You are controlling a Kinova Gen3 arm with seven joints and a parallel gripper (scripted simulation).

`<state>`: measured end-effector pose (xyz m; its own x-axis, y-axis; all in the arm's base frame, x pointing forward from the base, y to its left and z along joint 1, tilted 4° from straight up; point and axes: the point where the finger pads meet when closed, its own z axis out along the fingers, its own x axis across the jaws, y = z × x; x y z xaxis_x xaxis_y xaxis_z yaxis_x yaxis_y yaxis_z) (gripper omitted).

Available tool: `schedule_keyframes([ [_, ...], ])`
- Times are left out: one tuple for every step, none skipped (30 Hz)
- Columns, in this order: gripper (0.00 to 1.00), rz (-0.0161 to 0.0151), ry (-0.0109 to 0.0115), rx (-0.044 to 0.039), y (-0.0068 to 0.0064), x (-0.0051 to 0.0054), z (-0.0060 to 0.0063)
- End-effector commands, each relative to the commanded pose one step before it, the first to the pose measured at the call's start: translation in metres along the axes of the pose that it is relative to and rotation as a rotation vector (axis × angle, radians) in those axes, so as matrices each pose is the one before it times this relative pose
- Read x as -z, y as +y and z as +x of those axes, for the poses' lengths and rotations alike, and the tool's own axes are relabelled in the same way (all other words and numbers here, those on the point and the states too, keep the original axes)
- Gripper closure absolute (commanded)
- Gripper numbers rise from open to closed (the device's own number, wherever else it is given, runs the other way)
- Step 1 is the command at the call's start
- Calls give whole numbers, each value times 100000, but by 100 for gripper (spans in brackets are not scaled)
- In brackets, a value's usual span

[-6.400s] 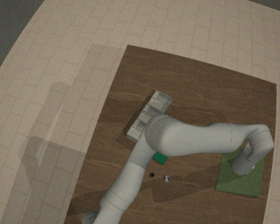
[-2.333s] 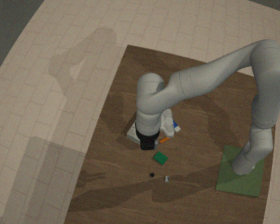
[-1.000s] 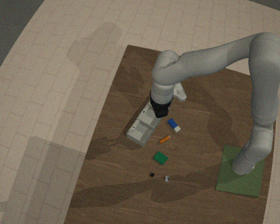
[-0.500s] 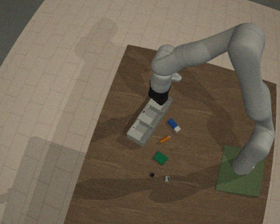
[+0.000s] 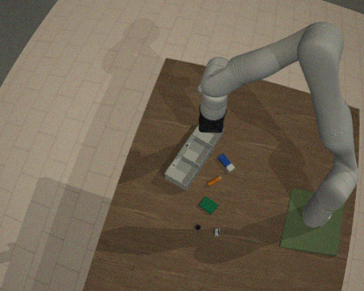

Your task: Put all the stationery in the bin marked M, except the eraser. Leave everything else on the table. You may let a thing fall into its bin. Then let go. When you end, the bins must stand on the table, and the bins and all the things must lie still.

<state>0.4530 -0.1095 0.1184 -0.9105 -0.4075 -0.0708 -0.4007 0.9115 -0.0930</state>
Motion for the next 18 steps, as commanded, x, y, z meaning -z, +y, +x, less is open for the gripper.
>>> schedule_keyframes([
  [69, -2212, -324, 15518, -917, -58, 540],
  [69, -52, 75, 4926, 0, 0, 0],
  [69, -37, 61, 4913, 0, 0, 0],
  [69, -25, 49, 4903, 0, 0, 0],
  [69, -15, 40, 4894, 0, 0, 0],
  [69, -6, 32, 4886, 0, 0, 0],
  [69, 2, 26, 4878, 0, 0, 0],
  [69, 9, 21, 4869, 0, 0, 0],
  [69, 16, 18, 4860, 0, 0, 0],
  [69, 23, 15, 4850, 0, 0, 0],
  [69, 0, 0, 0, 0, 0, 0],
  [69, 0, 0, 0, 0, 0, 0],
  [69, -507, -322, 12982, -2, 2, 1],
  [69, -17, 46, 4214, 0, 0, 0],
  [69, -36, -2, 4734, 0, 0, 0],
  [69, -87, -102, 4710, 0, 0, 0],
  [69, -315, -335, 4630, 7, -5, -2],
  [69, -425, -467, 4466, -3, 1, 1],
])
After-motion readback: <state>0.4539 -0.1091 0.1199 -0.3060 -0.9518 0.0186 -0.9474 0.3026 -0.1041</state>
